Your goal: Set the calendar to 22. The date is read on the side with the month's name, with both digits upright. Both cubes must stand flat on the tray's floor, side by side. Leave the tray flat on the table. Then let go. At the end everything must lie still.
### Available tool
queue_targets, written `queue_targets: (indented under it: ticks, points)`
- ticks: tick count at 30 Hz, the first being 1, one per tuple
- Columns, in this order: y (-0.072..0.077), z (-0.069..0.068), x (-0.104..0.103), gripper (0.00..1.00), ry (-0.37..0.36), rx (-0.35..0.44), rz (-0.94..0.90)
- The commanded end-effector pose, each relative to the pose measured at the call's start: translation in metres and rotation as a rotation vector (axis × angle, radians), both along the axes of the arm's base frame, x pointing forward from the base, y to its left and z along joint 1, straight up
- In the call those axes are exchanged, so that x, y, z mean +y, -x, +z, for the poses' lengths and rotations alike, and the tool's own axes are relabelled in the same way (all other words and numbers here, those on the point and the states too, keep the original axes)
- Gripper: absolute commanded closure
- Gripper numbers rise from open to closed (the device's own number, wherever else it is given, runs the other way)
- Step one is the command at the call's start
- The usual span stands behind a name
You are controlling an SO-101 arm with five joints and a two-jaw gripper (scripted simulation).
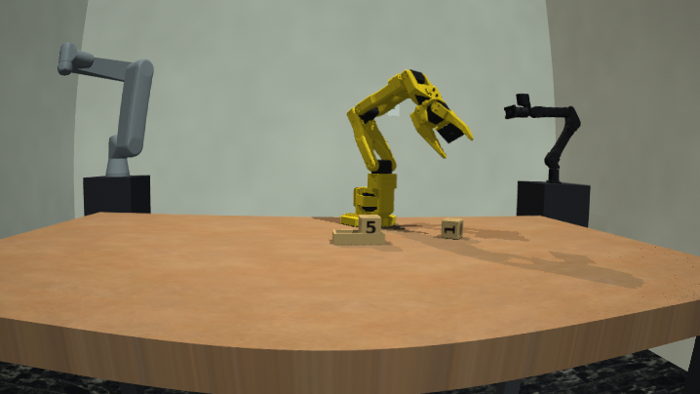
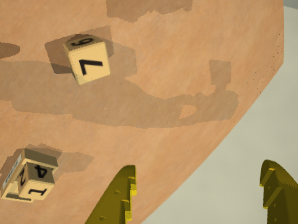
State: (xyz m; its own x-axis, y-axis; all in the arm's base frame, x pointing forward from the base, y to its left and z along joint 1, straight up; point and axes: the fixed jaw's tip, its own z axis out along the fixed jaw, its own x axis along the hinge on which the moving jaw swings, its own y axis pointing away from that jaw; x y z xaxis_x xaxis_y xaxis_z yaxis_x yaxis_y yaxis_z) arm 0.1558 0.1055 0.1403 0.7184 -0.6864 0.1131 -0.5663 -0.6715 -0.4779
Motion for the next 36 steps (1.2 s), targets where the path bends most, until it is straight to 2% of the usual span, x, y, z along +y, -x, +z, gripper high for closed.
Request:
queue_targets:
  ticks: [1,12,21,25,31,33,36]
  points:
    - [-0.002,0.007,-0.001,0.65,-0.01,-0.058,0.035]
    - [-0.003,0.006,-0.002,0.65,0.018,-0.076,0.087]
    - [-0.003,0.003,-0.002,0.65,0.027,-0.061,0.088]
    - [-0.004,-0.007,-0.001,0.65,0.061,-0.007,0.09]
    - [-0.004,-0.034,-0.001,0.65,0.149,0.137,0.094]
    - [-0.004,-0.034,-0.001,0.65,0.149,0.137,0.094]
    - [-0.003,-0.049,-0.002,0.65,0.196,0.215,0.096]
